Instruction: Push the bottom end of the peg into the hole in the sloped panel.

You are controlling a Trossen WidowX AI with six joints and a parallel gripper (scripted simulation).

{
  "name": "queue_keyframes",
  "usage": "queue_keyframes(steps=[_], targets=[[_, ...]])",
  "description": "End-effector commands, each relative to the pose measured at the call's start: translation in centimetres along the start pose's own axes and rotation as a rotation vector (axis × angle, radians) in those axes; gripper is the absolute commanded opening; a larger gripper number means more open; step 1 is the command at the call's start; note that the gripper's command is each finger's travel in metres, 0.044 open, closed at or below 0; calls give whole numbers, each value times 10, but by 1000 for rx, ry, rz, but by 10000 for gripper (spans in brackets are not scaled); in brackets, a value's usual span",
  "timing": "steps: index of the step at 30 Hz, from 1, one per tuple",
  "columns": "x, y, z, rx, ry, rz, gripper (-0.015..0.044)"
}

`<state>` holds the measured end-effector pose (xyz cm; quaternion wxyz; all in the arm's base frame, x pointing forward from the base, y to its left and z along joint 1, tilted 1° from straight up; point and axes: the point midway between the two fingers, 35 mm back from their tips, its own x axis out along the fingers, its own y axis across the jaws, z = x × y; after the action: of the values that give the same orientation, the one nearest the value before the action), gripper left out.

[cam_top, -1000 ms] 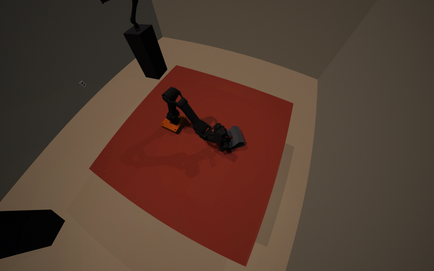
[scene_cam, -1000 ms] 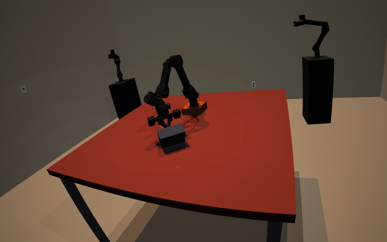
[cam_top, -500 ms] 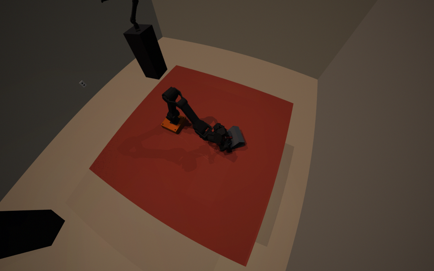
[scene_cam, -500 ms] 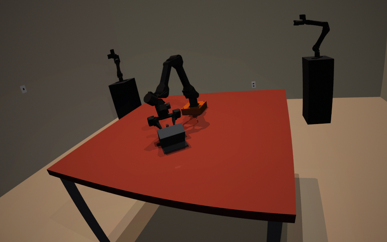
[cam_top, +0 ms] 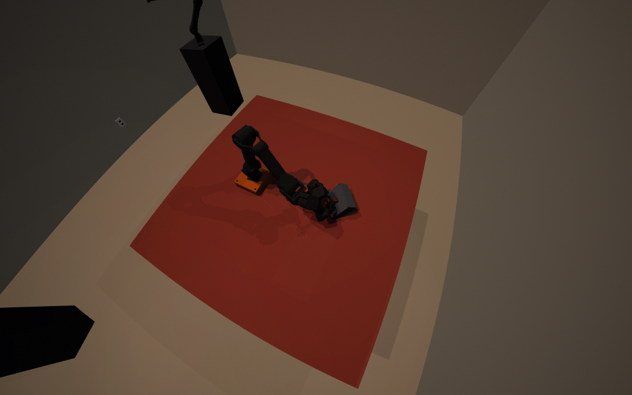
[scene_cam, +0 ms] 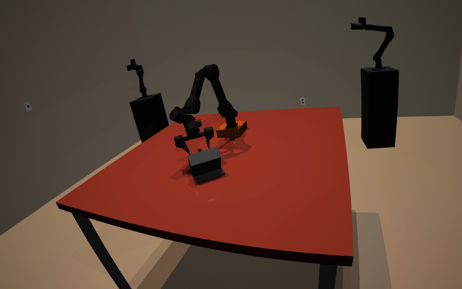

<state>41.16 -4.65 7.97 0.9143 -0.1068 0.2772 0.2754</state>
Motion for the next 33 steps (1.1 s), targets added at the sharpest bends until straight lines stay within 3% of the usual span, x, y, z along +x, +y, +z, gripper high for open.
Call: queue_keyframes(steps=[1, 33], targets=[[-8, -1, 0, -3, 0, 0, 440], [-70, -4, -3, 2, 4, -2, 440]])
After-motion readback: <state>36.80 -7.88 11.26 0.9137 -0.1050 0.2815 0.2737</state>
